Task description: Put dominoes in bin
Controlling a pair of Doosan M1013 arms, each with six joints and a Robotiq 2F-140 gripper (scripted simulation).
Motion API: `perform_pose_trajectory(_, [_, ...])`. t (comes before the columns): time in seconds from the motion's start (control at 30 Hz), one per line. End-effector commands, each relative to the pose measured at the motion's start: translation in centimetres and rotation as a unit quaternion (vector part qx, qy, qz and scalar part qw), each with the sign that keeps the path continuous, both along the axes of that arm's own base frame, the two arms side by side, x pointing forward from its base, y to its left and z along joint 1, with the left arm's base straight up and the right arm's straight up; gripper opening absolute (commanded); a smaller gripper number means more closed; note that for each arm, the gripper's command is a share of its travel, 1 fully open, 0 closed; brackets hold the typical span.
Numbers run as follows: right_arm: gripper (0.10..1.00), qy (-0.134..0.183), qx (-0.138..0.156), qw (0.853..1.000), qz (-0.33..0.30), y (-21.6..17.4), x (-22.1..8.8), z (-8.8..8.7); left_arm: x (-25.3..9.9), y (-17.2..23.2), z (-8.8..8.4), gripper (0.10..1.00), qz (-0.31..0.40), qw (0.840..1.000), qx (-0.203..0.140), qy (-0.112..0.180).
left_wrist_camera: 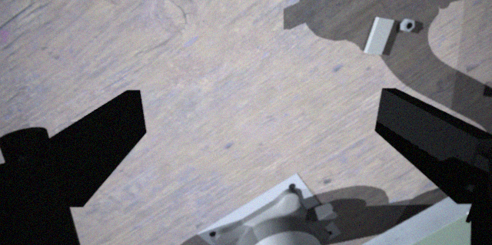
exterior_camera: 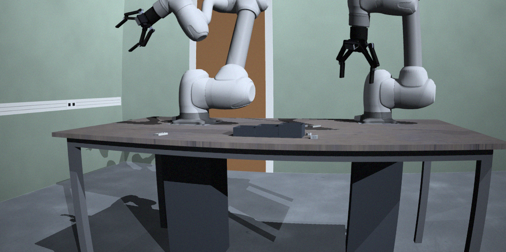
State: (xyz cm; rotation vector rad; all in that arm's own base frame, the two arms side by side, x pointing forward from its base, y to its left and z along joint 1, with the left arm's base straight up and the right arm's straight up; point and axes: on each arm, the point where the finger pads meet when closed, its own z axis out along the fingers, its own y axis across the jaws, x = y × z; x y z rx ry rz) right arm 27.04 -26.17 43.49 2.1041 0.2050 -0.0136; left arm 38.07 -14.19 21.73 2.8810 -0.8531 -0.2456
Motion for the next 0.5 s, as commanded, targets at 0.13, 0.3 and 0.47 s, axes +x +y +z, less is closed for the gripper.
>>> perform_pose_trajectory(0.13, [1.0,0.001,-0.002,1.0,0.002,-0.1,-0.1,0.0,2.3,-4.3,-0.1,1.0,0.067,0.997,0.034,-0.02])
perform_pose_trajectory(0.3, [1.0,0.001,-0.002,1.0,0.002,-0.1,-0.1,0.0,2.9,-5.8,0.0,1.0,0.091,0.995,0.041,-0.027])
perform_pose_trajectory(0.47, [1.0,0.001,-0.002,1.0,0.002,-0.1,-0.1,0.0,3.5,-8.3,0.0,1.0,0.137,0.988,0.053,-0.042])
